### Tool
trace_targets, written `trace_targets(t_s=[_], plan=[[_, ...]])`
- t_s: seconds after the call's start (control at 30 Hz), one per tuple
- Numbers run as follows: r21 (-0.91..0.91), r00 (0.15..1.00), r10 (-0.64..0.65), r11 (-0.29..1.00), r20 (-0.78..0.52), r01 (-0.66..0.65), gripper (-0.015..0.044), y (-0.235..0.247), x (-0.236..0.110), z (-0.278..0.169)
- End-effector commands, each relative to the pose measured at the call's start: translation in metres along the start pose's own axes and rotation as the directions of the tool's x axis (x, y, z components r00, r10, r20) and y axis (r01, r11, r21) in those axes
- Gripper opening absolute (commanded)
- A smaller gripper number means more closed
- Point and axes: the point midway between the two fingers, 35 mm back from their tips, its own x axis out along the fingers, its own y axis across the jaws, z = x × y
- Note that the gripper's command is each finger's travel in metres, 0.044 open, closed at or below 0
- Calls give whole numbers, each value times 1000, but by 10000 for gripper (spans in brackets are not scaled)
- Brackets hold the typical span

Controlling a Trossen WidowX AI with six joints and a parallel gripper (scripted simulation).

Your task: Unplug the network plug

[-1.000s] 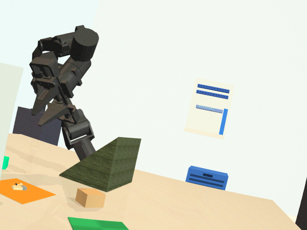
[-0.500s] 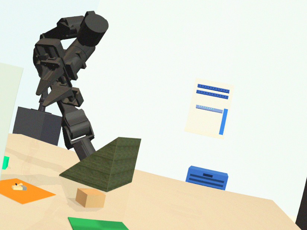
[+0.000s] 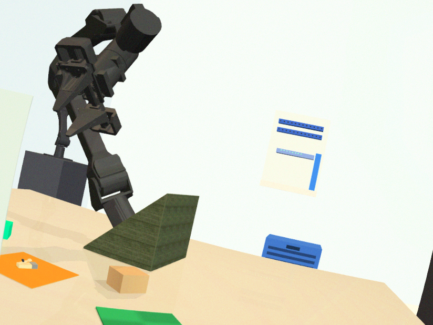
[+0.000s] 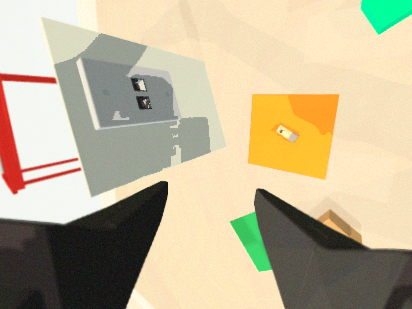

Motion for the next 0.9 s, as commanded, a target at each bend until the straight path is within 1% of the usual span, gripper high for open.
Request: trace_targets(t_s=[0.0, 0.13, 0.87], plan=[[-3, 1000, -1, 1000, 4, 1, 340, 0, 0, -1], [-3, 1000, -1, 1000, 4, 1, 440, 0, 0, -1], [-3, 1000, -1, 1000, 4, 1, 440, 0, 0, -1]])
